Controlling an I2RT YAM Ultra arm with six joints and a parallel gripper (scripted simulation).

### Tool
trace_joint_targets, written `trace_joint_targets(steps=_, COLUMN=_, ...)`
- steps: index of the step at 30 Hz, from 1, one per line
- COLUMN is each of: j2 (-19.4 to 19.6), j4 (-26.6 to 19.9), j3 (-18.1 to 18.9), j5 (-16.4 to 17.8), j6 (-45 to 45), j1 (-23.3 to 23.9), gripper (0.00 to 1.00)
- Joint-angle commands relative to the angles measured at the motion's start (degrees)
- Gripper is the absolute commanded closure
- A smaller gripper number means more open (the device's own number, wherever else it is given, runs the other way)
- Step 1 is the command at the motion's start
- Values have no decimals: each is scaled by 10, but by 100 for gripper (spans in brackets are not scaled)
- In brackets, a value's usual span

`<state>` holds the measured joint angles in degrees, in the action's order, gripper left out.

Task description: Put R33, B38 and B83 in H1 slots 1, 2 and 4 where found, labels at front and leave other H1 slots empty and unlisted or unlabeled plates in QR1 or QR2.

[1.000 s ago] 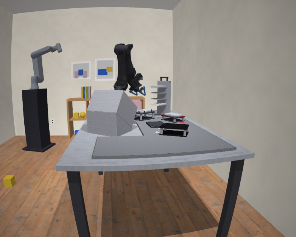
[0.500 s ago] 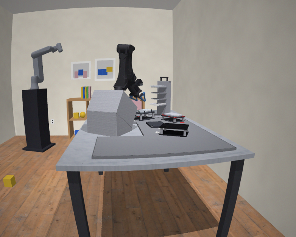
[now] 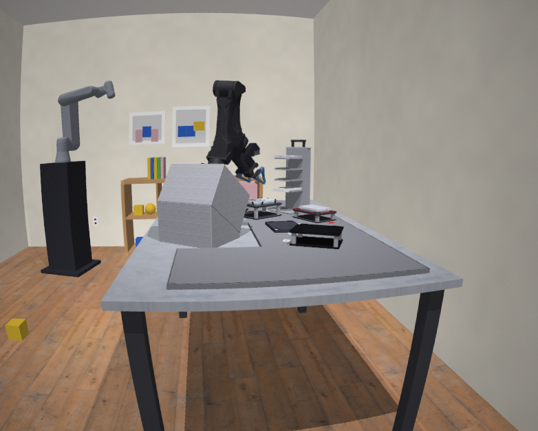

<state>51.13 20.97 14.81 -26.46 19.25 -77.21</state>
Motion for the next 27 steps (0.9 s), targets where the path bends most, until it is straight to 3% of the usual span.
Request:
trace_joint_targets(steps=1, j2=-1, j4=5, j3=3, j5=0, j6=-1, j1=1, gripper=0)
trace_joint_targets(steps=19, j2=-1, j4=5, j3=3, j5=0, j6=-1, j1=1, gripper=0)
trace_joint_targets(steps=24, j2=75, j4=94, j3=-24, j5=9, j6=-6, j1=13, gripper=0)
trace_joint_targets(steps=27, j2=90, j4=111, j3=-25, j5=10, j6=-5, j1=14, gripper=0)
